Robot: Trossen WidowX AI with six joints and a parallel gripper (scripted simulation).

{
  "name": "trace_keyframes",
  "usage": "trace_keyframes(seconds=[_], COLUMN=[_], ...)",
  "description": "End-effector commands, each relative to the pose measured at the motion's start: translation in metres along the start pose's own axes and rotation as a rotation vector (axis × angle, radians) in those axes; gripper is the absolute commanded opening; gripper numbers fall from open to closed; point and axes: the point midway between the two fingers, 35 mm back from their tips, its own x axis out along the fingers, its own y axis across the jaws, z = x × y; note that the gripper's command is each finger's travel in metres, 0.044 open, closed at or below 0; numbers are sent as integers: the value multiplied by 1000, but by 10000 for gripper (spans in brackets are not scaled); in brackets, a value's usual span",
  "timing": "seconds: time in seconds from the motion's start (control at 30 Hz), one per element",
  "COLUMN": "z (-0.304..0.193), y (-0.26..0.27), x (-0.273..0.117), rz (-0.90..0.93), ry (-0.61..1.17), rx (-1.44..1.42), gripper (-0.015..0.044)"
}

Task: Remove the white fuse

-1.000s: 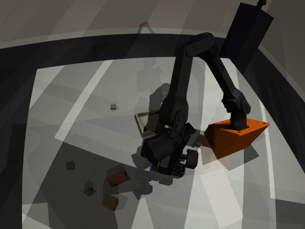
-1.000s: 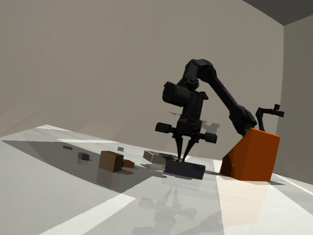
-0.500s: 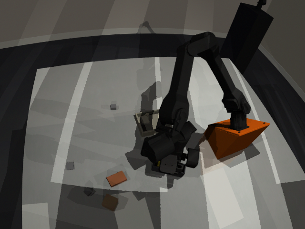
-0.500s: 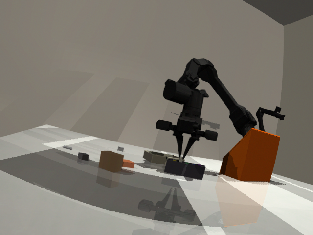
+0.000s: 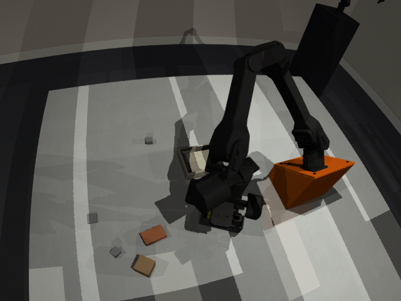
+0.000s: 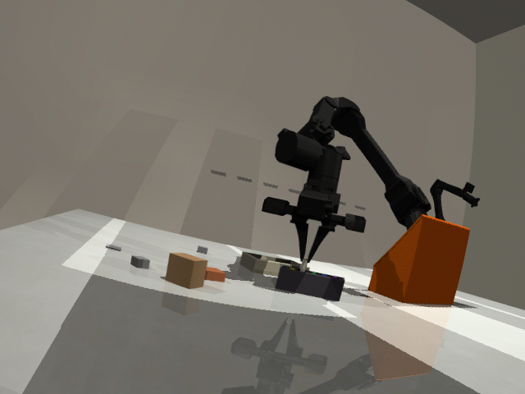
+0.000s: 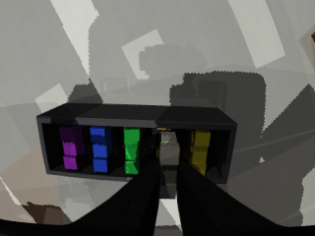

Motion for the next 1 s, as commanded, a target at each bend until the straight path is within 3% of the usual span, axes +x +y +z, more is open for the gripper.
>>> trace_keyframes(seconds=[0.0,0.97], z=[0,0], y=[0,1], x=[-2,-18], rz=[3,2], ry=[-2,-1], rx=[3,2], gripper=[0,0])
